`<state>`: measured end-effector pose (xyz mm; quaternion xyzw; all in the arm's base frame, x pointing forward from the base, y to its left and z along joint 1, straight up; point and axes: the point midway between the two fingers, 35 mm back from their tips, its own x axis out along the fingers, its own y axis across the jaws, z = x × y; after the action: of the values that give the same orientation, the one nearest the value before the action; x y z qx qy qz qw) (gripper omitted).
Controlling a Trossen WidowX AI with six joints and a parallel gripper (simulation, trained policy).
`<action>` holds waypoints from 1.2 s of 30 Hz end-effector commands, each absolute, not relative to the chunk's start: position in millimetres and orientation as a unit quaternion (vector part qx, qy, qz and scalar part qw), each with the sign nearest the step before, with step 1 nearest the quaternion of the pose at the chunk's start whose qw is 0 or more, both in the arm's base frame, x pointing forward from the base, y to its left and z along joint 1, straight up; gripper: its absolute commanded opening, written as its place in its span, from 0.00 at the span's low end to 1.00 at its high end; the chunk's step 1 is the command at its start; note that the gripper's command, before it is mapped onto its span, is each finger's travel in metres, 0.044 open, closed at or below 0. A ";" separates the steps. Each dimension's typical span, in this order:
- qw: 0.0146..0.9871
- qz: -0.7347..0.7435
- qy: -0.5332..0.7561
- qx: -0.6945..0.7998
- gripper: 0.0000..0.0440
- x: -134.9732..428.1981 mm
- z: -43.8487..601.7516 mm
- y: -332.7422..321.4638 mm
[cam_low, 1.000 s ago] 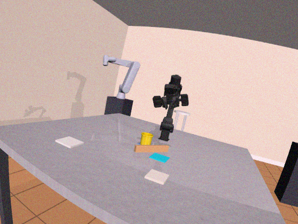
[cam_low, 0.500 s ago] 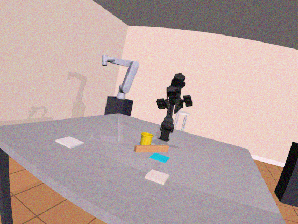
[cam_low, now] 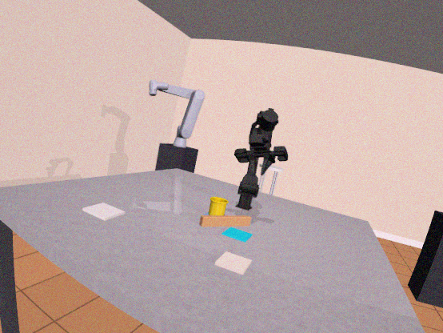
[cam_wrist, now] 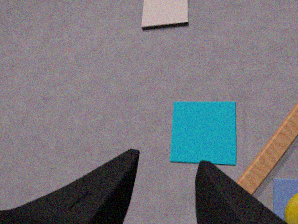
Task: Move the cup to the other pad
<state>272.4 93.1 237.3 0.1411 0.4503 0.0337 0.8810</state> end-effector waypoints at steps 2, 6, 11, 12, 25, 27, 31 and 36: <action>0.868 0.022 0.478 0.132 0.29 271.1 233.0 92.7; 0.856 0.015 0.502 0.121 0.29 268.8 229.2 91.5; 0.841 0.005 0.530 0.105 0.29 266.9 224.7 89.0; 0.838 0.004 0.536 0.102 0.29 266.6 223.7 88.3; 0.797 -0.014 0.602 0.054 0.26 265.1 208.1 75.5; 0.790 -0.017 0.612 0.047 0.26 264.9 205.0 73.0; 0.775 -0.022 0.630 0.033 0.26 264.3 198.1 67.3; 0.757 -0.028 0.652 0.017 0.27 262.9 188.9 59.4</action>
<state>262.3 63.1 193.6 0.0271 0.6414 -0.0250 0.7663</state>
